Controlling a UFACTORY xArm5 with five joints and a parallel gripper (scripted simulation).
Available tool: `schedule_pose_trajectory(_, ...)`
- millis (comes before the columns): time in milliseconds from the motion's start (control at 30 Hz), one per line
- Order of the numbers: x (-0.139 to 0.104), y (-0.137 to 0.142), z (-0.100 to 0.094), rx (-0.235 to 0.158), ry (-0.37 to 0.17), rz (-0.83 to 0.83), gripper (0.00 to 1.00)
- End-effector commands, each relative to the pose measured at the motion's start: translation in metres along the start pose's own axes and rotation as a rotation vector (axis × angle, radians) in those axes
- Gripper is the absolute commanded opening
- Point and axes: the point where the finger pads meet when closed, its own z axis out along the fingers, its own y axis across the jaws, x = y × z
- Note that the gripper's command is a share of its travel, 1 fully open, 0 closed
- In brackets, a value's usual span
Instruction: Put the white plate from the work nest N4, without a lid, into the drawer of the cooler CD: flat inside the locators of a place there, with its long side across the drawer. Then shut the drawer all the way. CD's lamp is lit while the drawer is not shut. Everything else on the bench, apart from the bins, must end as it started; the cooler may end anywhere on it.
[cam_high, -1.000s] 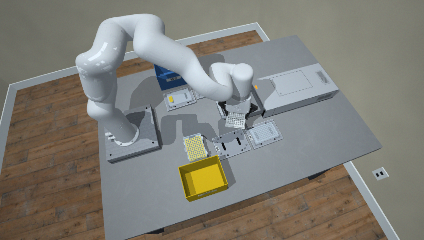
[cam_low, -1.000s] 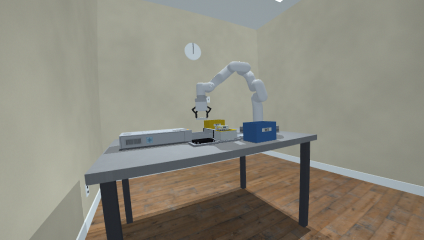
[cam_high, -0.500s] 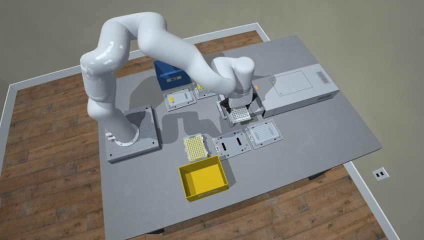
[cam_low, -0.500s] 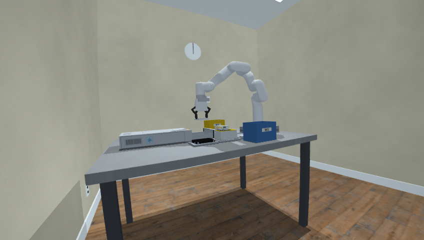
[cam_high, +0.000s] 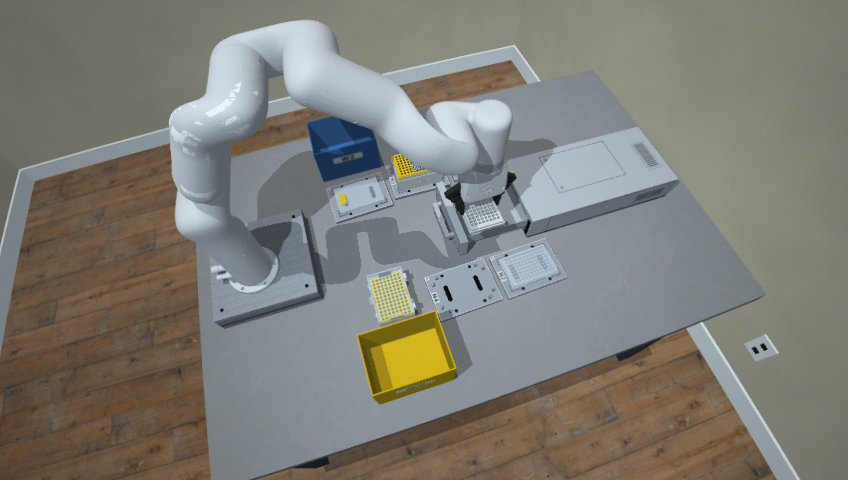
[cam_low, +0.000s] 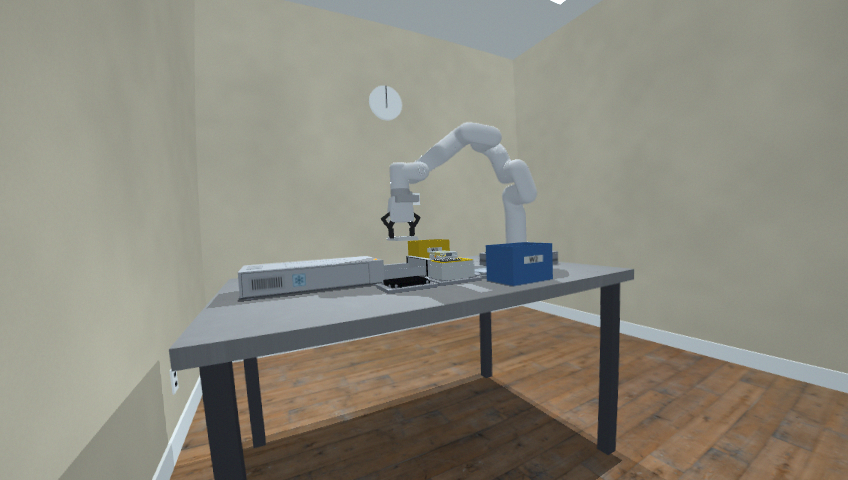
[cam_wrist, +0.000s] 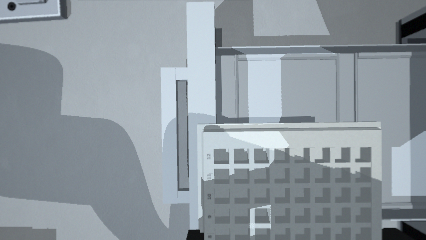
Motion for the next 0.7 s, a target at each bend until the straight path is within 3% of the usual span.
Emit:
schedule_pose_trajectory(0, 0.01, 0.007, -0.002, -0.003, -0.005, 0.0, 0.0)
schedule_pose_trajectory(667, 0.052, 0.031, -0.002, -0.003, -0.004, 0.0, 0.0)
